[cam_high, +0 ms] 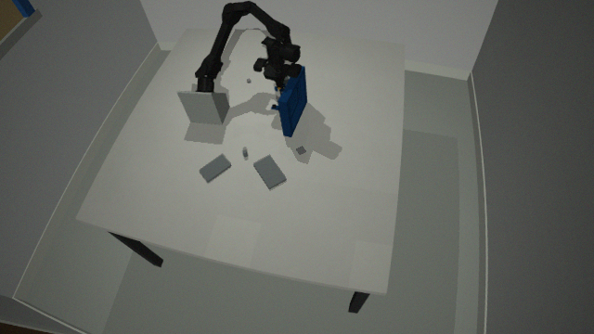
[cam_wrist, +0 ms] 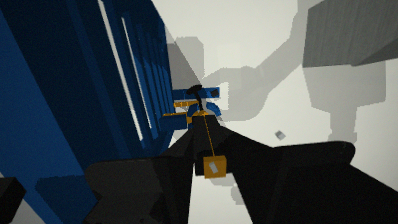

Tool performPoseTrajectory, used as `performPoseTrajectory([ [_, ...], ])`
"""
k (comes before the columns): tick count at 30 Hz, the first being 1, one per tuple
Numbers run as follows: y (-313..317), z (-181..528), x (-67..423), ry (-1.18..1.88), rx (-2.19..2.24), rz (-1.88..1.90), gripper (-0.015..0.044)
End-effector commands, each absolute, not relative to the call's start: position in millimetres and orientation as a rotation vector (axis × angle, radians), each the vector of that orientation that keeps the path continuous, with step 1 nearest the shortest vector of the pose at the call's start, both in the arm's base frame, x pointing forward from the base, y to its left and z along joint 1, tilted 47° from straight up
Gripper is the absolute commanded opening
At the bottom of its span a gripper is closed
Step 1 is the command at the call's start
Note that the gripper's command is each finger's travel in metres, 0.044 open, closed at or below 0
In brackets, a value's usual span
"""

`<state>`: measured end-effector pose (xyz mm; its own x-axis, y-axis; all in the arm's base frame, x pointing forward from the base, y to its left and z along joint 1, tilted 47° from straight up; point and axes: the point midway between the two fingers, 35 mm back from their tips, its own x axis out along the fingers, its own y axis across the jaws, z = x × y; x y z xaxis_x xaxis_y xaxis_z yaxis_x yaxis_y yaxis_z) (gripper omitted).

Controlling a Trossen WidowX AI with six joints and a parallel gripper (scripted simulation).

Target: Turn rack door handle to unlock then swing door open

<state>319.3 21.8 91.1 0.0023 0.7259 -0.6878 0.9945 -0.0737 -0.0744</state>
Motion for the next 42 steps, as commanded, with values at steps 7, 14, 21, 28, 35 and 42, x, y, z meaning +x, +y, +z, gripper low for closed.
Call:
performPoseTrajectory([
  [7,18,87,308,1.778,1.713,-0.621,0.0024],
  [14,15,84,299,1.779,1.628,-0.5,0.0024],
  [21,11,80,288,1.774,1.548,-0.389,0.0024],
  [28,6,75,277,1.766,1.47,-0.287,0.0024],
  [35,1,69,267,1.755,1.398,-0.195,0.0024],
  [42,-6,62,257,1.741,1.327,-0.108,0.0024],
])
